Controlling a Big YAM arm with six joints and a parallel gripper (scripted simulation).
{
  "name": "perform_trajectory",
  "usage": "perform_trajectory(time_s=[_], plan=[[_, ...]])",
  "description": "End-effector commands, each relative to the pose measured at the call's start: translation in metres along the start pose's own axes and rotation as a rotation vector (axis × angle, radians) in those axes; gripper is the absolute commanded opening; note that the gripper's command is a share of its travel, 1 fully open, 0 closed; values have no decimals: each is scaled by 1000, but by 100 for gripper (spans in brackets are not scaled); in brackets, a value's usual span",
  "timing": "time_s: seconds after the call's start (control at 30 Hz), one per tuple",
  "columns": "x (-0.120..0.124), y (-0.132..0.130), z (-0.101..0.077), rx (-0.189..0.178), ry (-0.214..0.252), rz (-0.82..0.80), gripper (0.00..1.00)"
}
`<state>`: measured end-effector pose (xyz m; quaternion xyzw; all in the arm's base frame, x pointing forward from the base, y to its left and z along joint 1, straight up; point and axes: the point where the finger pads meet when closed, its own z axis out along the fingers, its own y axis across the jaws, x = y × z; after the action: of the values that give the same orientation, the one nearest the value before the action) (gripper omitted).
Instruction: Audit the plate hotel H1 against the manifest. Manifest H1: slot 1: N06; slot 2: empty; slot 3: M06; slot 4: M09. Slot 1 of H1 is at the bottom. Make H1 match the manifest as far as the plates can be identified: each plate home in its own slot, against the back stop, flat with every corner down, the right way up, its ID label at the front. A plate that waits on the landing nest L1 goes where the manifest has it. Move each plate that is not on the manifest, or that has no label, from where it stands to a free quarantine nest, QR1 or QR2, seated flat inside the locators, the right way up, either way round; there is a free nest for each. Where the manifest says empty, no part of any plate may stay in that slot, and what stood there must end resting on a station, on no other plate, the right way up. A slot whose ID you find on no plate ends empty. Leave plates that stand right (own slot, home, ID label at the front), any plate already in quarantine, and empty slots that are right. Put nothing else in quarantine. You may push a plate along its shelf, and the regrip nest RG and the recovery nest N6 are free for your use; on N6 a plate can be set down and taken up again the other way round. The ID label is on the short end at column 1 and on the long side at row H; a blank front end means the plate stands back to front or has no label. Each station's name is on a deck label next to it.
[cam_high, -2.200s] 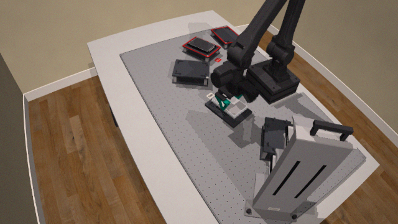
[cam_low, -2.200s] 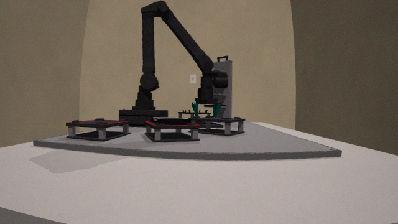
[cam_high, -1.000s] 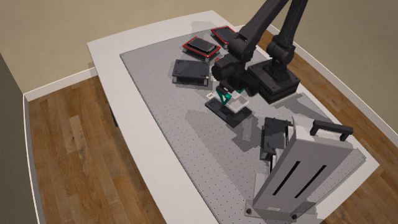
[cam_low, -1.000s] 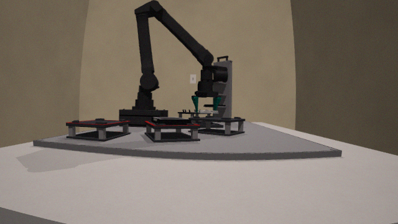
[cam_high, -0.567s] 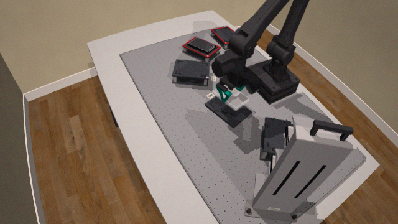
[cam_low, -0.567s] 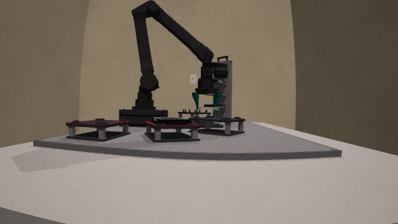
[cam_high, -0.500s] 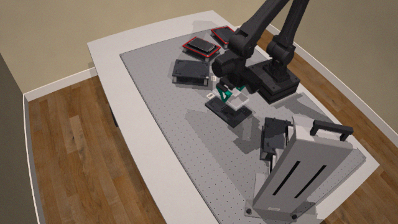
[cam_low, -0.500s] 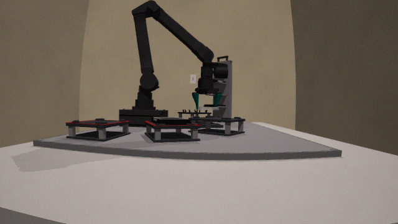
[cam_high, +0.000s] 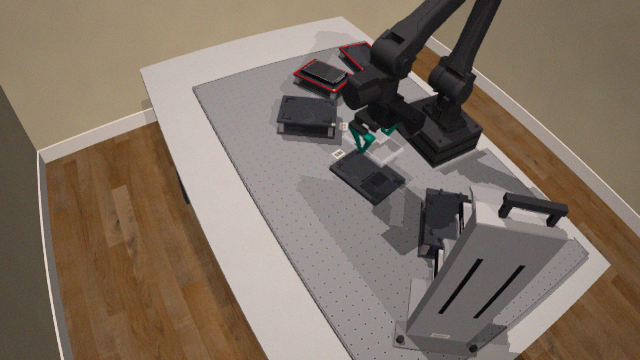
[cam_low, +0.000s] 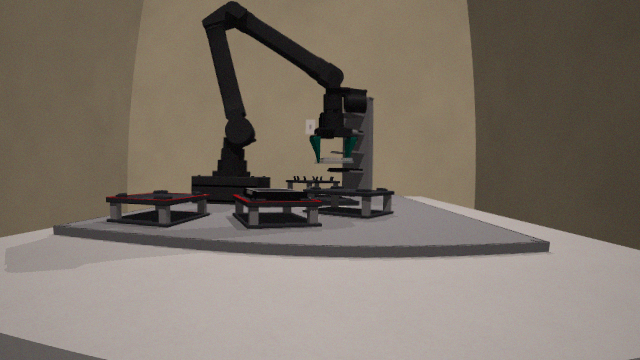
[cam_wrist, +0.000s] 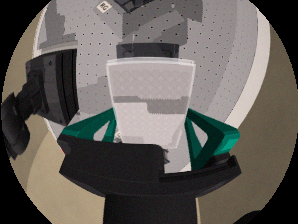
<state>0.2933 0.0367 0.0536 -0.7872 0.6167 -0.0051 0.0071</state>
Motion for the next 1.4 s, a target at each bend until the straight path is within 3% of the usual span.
perform_trajectory(time_s=[0.0,0.03,0.23,0.3,0.5,0.53,0.57,0.63,0.87,0.93,1.07,1.1,1.2,1.37], plan=[[3,-19,-22,37,2,-7,86],[3,-20,-28,49,3,-7,86],[4,-20,-45,50,4,-6,86],[4,-19,-46,35,2,-6,86],[4,-19,-62,52,4,-6,86],[2,-4,-45,-10,-4,-5,86],[4,-18,-60,25,0,-5,86],[4,-19,-73,53,4,-5,86],[4,-18,-88,35,2,-4,86],[4,-18,-99,54,4,-4,86],[4,-17,-104,54,4,-4,86],[3,-10,-91,4,-2,-4,86],[4,-17,-114,52,4,-4,86],[4,-17,-125,43,3,-4,86]])
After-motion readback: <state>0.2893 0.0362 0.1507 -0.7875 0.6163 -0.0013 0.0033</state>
